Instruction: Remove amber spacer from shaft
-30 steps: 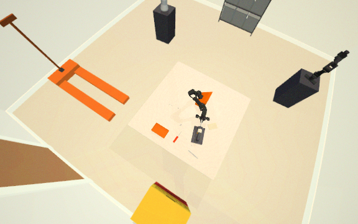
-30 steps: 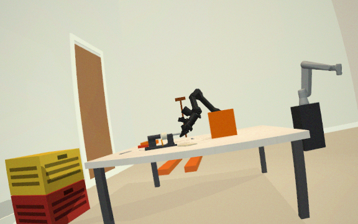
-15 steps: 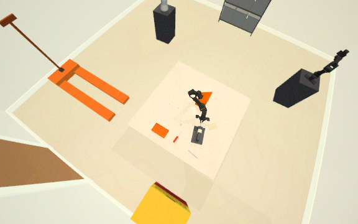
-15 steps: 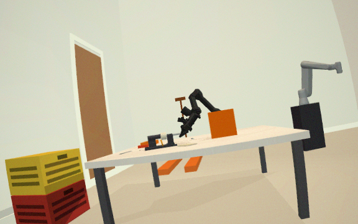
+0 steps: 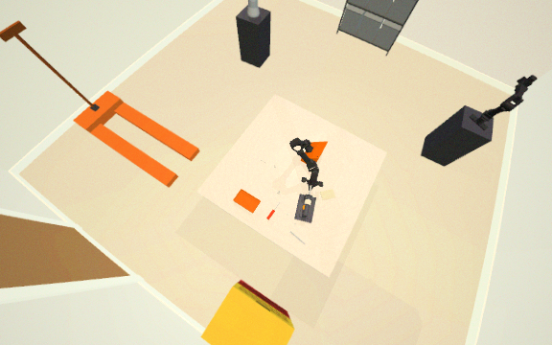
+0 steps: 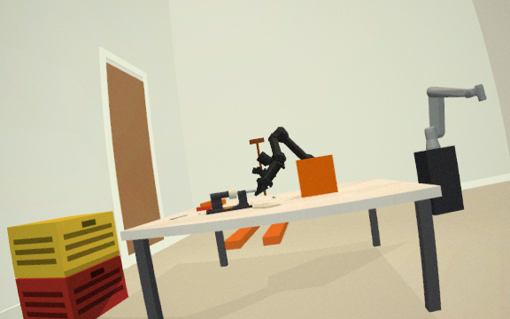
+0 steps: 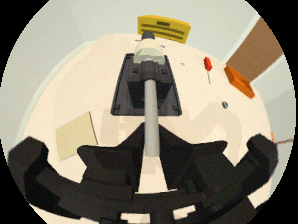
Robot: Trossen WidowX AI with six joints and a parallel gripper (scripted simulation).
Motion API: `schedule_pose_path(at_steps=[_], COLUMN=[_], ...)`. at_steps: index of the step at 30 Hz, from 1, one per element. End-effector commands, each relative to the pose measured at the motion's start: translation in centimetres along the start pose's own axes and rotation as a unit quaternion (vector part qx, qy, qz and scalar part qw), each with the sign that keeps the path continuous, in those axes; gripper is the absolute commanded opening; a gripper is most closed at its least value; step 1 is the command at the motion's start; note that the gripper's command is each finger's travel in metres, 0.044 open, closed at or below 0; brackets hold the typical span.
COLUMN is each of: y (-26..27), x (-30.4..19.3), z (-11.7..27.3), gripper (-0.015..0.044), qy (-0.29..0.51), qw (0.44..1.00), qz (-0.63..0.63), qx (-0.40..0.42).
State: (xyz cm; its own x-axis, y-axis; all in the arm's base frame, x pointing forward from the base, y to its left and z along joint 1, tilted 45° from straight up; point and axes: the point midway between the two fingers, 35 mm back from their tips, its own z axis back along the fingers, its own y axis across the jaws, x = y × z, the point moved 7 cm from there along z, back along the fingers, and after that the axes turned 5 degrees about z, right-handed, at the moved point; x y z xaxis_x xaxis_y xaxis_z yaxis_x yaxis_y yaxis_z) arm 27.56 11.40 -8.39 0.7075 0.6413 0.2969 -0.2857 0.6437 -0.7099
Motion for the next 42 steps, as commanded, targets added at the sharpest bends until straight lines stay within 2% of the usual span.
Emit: schedule_pose_path(at_steps=[1, 42], y=[-0.01, -0.04], x=[0.58, 0.75], z=[-0.15, -0.31], gripper=[0.0, 0.0], qy=[-0.006, -0.006], qw=[1.0, 1.0], qz=[-0.003, -0.003], qx=[0.0, 0.0])
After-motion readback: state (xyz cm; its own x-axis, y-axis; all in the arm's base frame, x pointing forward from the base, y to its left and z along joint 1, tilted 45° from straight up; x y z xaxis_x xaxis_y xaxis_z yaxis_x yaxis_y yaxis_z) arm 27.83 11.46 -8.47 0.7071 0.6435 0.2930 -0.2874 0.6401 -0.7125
